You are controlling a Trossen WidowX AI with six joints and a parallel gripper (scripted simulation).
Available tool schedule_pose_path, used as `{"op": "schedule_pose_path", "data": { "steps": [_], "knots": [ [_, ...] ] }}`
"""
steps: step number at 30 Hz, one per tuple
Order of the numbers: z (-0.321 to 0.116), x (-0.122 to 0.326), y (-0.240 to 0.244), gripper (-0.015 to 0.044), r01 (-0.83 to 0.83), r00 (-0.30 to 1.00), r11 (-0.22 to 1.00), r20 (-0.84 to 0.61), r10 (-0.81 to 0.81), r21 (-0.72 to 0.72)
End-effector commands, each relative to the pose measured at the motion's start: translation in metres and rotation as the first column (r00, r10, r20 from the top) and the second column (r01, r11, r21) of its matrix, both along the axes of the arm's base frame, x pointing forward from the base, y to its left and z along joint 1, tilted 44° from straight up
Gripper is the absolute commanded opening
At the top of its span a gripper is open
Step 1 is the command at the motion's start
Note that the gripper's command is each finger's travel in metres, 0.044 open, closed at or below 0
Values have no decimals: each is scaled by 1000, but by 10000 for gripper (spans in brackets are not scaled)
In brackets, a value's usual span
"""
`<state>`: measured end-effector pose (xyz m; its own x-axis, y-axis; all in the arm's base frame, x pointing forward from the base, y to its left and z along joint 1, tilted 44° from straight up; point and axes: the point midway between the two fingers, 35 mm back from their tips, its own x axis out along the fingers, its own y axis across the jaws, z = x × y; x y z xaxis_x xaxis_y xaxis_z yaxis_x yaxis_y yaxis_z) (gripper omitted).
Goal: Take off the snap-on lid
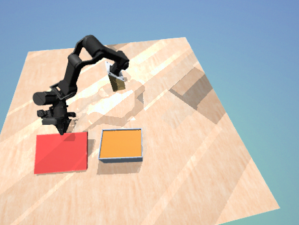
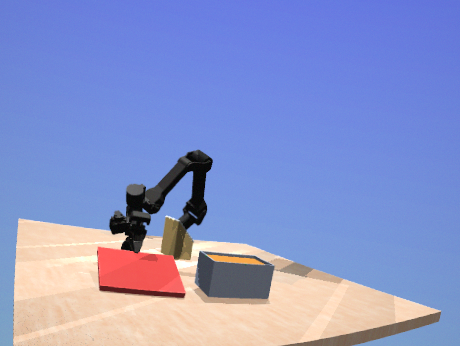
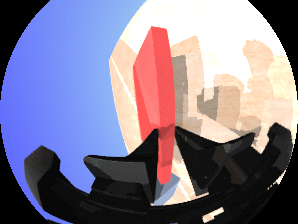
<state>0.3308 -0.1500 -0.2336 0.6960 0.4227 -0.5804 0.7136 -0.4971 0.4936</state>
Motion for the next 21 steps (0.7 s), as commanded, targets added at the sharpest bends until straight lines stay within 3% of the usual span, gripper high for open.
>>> {"op": "schedule_pose_path", "data": {
  "steps": [1, 7, 17, 21],
  "knots": [
    [-8, -5, 11, 0, -5, 1000, 1000, -23, 6, 15],
    [-12, -5, 14, 0, -5, 1000, 1000, -23, 6, 15],
    [-4, 0, 4, 263, -5, 1000, 1000, -23, 6, 14],
    [-4, -1, 4, 301, -5, 1000, 1000, -23, 6, 14]
  ]
}}
